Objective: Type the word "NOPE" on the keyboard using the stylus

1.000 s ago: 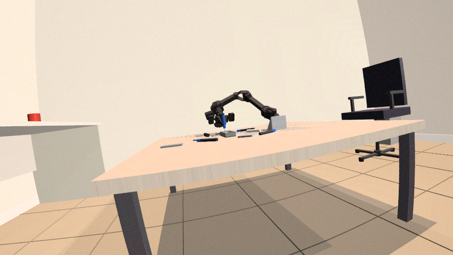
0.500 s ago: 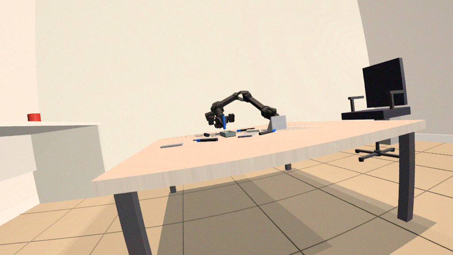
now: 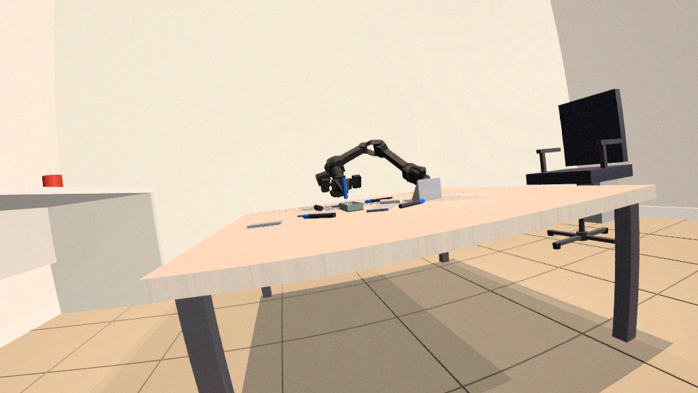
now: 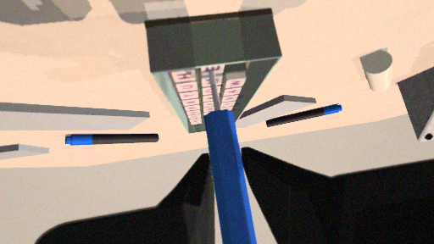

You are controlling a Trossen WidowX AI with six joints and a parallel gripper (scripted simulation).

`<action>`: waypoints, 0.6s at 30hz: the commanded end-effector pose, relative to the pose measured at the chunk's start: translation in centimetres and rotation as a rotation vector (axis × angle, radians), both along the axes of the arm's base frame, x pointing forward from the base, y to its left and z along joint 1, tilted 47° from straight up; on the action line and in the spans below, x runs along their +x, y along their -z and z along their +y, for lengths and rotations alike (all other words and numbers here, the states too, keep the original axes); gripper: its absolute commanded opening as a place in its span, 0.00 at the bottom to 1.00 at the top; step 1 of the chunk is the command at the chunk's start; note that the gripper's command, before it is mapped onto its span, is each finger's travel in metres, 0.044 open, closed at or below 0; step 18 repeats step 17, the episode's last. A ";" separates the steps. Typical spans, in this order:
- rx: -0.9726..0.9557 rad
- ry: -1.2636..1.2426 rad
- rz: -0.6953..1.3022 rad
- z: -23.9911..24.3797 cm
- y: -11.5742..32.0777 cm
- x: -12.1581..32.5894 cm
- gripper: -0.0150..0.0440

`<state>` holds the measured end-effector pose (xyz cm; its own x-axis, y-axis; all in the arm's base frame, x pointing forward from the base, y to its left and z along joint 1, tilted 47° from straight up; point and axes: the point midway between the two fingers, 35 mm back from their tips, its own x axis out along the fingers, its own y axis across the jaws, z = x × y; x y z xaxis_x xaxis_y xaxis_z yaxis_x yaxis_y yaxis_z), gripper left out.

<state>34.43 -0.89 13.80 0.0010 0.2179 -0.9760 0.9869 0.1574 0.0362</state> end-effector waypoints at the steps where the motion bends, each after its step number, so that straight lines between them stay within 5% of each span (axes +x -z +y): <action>1: 0.000 0.002 0.000 0.9 -0.9 -0.2 0.39; 18: -0.004 -0.009 -0.007 2.3 -2.1 -0.4 0.39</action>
